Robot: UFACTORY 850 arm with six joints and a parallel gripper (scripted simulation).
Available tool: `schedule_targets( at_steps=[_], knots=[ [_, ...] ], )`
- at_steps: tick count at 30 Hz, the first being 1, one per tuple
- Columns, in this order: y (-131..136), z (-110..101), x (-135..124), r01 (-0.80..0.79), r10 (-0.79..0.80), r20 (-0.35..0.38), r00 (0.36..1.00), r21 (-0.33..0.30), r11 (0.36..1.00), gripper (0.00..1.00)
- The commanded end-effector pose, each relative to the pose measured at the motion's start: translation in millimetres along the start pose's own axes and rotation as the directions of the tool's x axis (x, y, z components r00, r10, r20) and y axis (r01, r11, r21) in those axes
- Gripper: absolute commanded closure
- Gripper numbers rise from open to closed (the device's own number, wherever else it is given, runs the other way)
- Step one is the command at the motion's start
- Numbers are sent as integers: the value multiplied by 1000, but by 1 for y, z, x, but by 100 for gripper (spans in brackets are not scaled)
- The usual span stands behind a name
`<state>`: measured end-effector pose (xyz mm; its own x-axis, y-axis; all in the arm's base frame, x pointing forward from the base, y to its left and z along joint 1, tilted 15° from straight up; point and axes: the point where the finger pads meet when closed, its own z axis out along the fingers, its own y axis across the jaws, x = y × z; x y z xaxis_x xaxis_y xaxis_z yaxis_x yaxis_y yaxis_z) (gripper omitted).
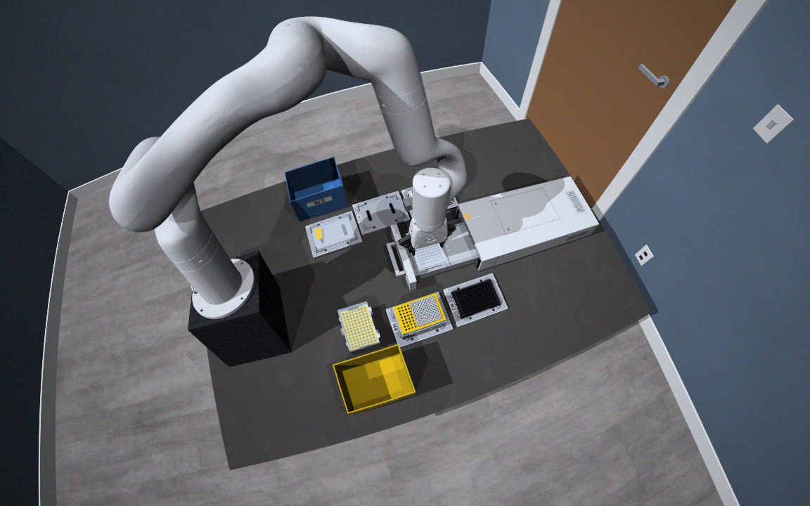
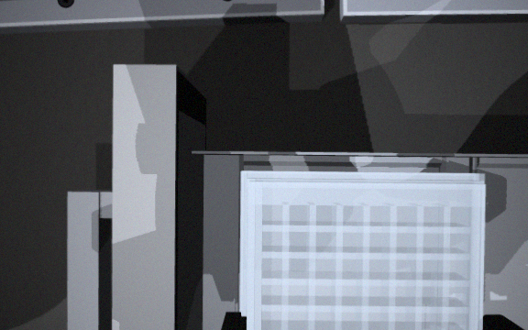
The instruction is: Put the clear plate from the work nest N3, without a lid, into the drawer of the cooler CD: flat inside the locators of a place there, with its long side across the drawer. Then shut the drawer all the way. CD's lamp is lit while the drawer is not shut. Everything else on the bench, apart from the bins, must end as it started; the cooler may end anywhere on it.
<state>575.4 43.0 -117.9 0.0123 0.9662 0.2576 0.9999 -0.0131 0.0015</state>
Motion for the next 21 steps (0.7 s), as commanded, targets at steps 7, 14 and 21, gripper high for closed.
schedule_targets(
  at_steps=[7,14,21],
  knots=[
    [1,12,0,0,0,0,1000,-3,1000,100],
    [1,18,0,0,0,0,1000,-3,1000,100],
    [1,18,0,0,0,0,1000,-3,1000,100]
  ],
)
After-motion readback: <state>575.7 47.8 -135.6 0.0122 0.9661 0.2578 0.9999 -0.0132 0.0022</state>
